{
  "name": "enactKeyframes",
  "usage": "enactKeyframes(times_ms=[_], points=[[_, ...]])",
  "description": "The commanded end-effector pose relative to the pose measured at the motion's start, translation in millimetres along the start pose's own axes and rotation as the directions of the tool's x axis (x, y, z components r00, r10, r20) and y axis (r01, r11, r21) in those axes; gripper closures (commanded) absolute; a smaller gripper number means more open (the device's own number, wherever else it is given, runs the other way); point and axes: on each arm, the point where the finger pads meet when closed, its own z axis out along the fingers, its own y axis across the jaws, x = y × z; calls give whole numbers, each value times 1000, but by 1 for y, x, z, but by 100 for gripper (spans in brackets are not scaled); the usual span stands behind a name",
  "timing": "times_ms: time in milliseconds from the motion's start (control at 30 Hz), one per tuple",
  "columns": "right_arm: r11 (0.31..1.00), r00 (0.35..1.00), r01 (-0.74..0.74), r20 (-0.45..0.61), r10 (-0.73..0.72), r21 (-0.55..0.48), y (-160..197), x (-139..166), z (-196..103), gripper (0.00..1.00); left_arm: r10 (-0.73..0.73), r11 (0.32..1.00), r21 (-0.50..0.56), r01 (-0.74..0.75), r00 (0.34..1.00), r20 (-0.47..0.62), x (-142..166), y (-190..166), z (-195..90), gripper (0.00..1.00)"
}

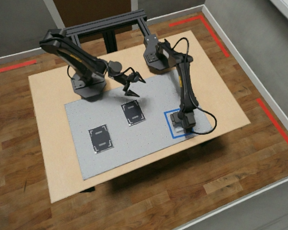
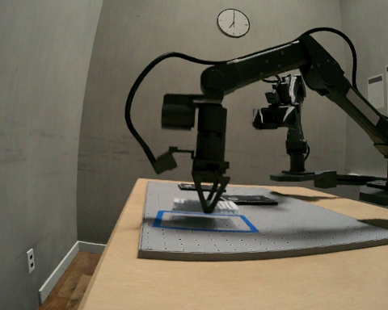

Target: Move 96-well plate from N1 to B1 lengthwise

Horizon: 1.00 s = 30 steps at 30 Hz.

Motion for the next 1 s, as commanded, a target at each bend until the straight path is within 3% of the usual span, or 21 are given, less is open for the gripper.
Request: enactKeyframes(times_ms=[0, 967], points=[[1000, 1000, 0, 2, 0, -4, 2, 0, 0, 0, 18, 1000, 12, -19, 998, 57, -12, -7, -13, 18], [1000, 1000, 0, 2, 0, -4, 2, 0, 0, 0, -10, 1000, 14, 9, 996, 89, -17, 2, -11, 18]])
